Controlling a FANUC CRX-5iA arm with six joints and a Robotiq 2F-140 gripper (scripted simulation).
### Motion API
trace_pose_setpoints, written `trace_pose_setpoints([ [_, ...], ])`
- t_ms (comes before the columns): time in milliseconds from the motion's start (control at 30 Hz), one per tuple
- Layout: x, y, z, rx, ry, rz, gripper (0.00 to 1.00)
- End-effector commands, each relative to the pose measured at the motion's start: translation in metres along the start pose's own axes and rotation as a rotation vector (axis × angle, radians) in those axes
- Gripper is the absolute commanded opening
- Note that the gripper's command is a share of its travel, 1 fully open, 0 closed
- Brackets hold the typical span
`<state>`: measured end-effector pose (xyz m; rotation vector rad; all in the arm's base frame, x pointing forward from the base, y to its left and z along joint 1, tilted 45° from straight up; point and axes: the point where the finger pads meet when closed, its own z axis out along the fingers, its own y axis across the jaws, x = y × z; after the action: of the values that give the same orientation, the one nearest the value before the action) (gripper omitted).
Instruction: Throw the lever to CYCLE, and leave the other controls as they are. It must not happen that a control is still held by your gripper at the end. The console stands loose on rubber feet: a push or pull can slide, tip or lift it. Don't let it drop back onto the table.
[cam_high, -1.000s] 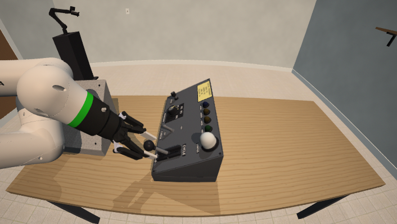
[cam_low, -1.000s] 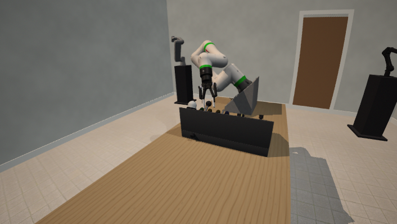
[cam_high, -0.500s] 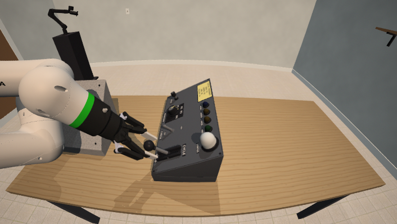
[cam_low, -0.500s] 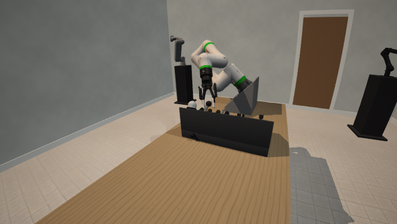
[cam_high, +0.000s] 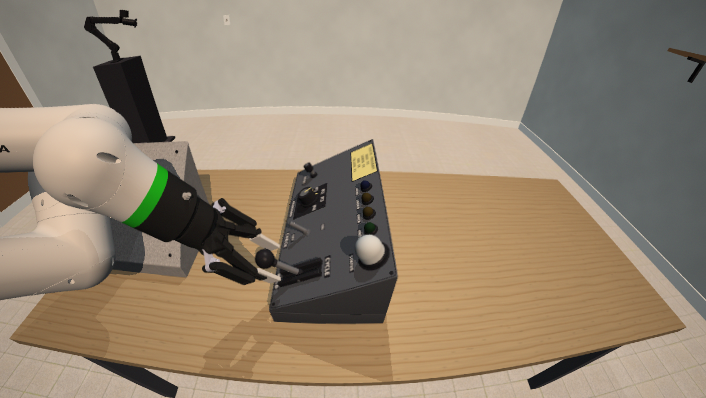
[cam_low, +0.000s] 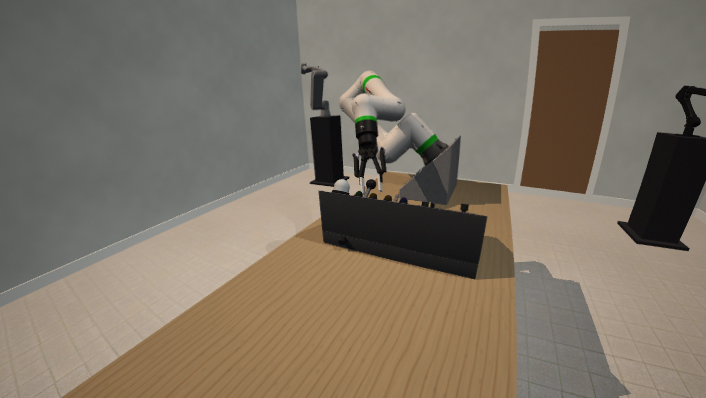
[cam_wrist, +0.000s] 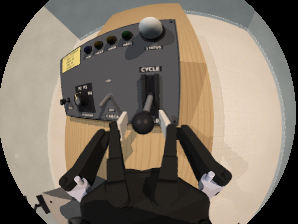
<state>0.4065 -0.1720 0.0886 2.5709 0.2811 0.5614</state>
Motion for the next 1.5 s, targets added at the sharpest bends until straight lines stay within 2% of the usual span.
trace_pose_setpoints([
  [0,0.0003,-0.0001,-0.0001,0.000,0.000,0.000,0.44],
  [500,0.0003,-0.0001,-0.0001,0.000,0.000,0.000,0.44],
  [533,0.0003,-0.0001,-0.0001,0.000,0.000,0.000,0.00],
  [1467,0.0003,-0.0001,-0.0001,0.000,0.000,0.000,0.00],
])
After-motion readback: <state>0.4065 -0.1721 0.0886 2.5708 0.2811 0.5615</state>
